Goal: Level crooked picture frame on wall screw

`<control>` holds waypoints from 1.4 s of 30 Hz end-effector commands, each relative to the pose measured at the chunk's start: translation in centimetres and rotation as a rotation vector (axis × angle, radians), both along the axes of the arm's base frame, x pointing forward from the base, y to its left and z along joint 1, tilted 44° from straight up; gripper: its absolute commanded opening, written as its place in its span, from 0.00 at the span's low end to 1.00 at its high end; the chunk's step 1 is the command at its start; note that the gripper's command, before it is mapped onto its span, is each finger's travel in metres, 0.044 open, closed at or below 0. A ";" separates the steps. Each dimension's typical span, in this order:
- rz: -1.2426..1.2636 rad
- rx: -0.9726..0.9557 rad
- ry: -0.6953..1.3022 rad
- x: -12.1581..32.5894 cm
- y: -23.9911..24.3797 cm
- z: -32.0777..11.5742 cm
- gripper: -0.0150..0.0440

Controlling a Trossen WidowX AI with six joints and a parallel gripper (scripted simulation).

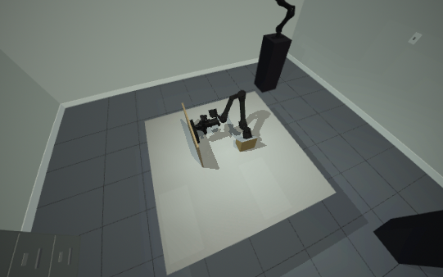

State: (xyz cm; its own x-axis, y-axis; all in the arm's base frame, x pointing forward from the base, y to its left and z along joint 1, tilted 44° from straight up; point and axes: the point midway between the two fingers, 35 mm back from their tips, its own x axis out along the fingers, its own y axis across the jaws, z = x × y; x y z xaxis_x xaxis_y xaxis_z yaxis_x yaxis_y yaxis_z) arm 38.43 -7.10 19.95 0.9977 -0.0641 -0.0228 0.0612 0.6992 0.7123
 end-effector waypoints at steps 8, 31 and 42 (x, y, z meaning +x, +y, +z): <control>0.000 0.011 0.000 0.0 0.0 0.0 0.52; 0.011 -0.136 0.008 -9.9 0.5 0.0 0.69; 0.010 -0.195 0.014 -13.5 2.2 2.5 0.69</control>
State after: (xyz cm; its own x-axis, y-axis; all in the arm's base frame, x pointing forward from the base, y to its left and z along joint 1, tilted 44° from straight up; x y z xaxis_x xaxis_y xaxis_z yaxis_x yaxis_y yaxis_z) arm 26.66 -5.59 21.52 0.9977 -0.0570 -0.0364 0.0675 0.8041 0.5907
